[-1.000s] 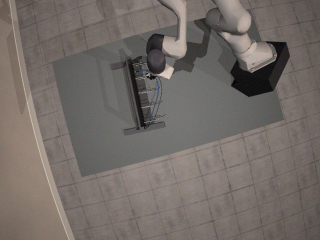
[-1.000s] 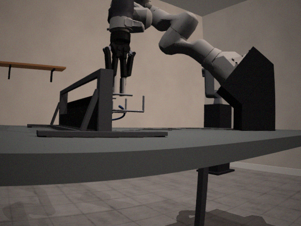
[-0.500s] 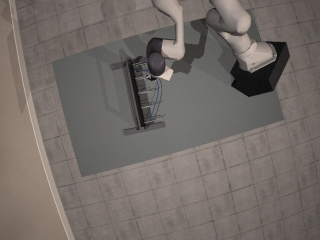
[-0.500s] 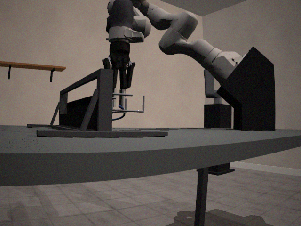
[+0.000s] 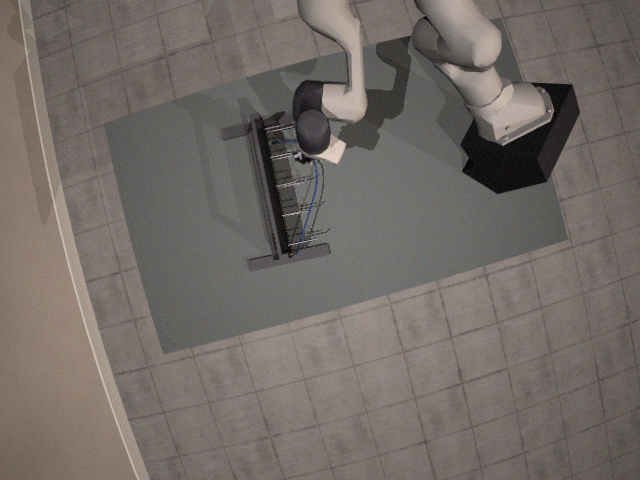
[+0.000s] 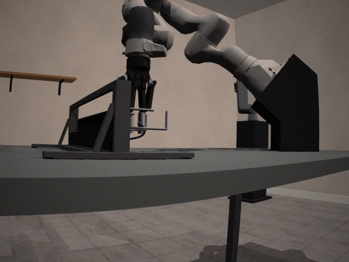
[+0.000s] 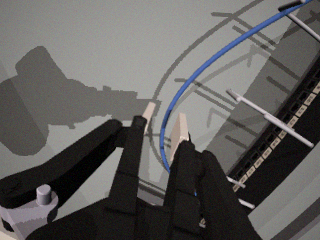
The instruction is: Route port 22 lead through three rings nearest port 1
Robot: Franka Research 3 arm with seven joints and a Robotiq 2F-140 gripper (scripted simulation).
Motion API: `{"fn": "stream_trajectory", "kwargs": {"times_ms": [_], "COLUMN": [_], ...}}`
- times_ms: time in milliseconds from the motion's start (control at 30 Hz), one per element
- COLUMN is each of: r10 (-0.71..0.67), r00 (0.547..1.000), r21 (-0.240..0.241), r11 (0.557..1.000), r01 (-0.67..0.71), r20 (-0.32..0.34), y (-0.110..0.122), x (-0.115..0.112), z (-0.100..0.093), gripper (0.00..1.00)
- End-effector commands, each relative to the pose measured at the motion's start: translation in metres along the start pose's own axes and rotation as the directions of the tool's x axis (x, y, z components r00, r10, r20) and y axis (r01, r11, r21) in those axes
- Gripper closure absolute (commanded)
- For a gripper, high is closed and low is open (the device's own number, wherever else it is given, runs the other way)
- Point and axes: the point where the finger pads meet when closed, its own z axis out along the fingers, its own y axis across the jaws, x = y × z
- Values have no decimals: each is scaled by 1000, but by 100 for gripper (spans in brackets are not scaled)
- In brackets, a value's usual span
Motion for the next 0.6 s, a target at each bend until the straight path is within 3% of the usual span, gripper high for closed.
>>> {"fn": "stream_trajectory", "kwargs": {"times_ms": [0,567], "r10": [19,19], "r00": [1000,1000], "r21": [-9,-9], "r11": [1000,1000], "r01": [-20,-20], "r20": [-8,-8], "y": [3,3], "x": [1,2], "z": [1,4], "gripper": [80,80]}}
